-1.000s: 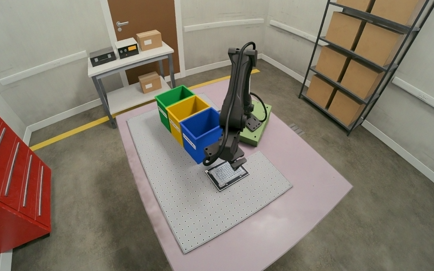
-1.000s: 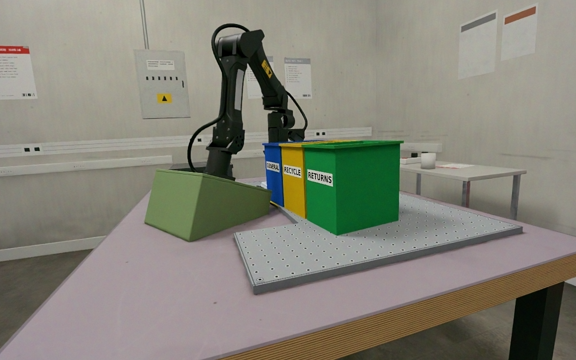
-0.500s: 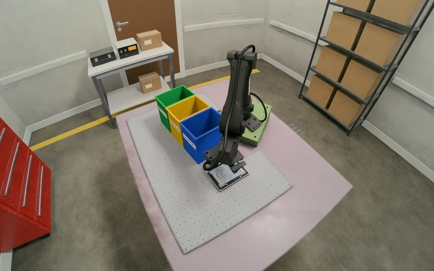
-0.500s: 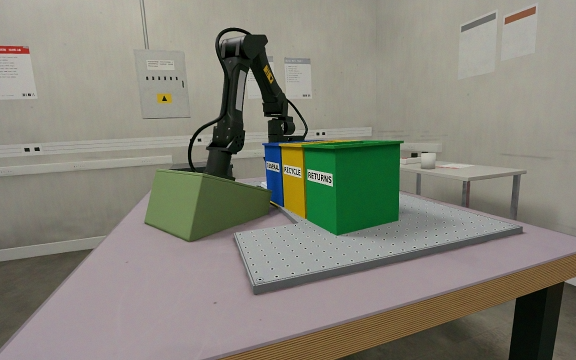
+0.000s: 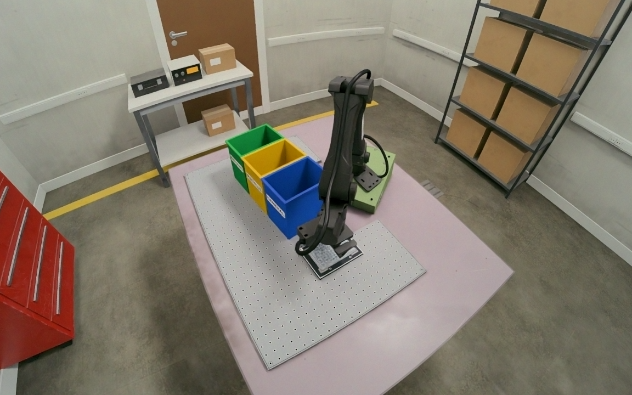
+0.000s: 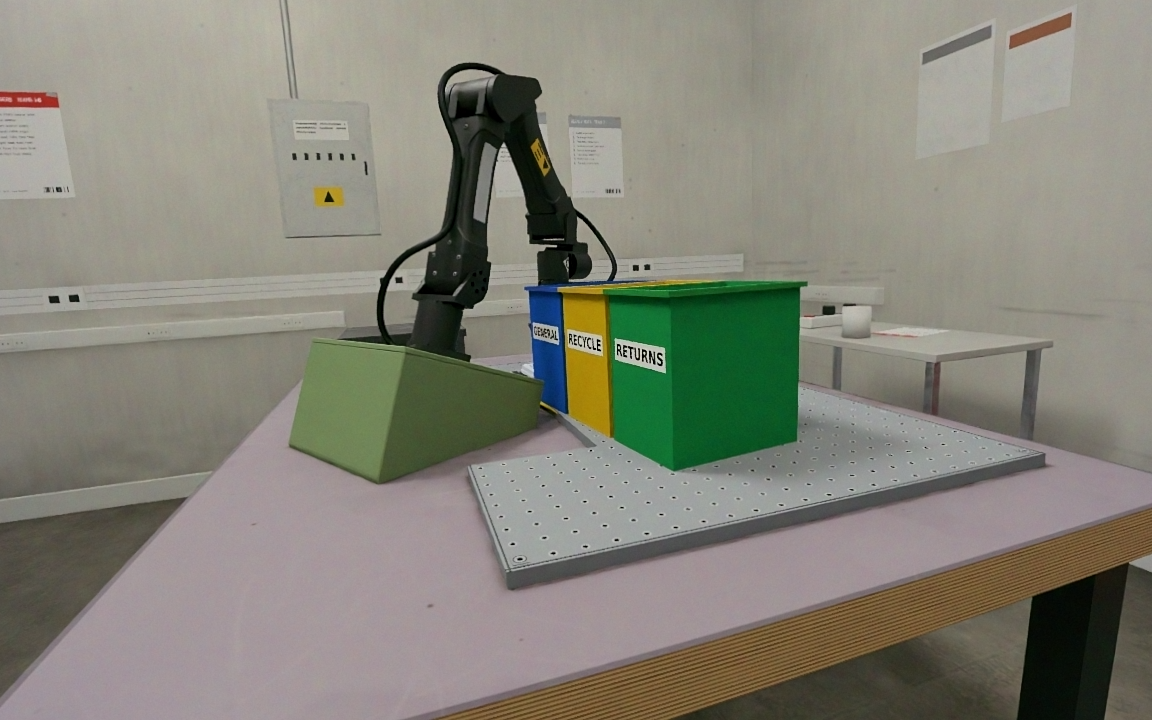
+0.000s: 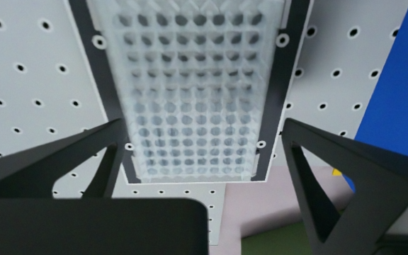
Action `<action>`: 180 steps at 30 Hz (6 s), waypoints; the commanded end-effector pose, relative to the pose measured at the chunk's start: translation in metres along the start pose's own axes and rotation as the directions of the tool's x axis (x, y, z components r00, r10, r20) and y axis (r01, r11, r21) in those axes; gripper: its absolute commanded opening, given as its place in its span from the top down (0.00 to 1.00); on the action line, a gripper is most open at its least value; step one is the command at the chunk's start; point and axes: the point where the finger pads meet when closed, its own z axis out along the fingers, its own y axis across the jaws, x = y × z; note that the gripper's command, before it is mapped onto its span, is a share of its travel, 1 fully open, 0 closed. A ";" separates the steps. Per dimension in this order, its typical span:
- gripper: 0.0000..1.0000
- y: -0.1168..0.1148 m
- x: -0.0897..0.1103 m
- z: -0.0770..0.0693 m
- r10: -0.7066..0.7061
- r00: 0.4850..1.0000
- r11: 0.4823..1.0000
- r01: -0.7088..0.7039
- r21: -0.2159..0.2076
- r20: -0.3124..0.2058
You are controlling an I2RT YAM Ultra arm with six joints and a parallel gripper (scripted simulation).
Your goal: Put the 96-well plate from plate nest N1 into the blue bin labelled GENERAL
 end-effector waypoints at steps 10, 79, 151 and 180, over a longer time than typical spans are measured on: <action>0.00 0.000 -0.004 0.019 0.007 1.000 1.000 -0.007 -0.003 0.020; 1.00 -0.005 0.001 0.024 0.013 1.000 1.000 -0.013 0.015 0.000; 1.00 0.004 -0.011 -0.012 0.010 0.998 0.999 -0.008 -0.038 0.060; 1.00 0.010 -0.011 -0.061 0.002 0.998 0.999 0.000 -0.042 0.058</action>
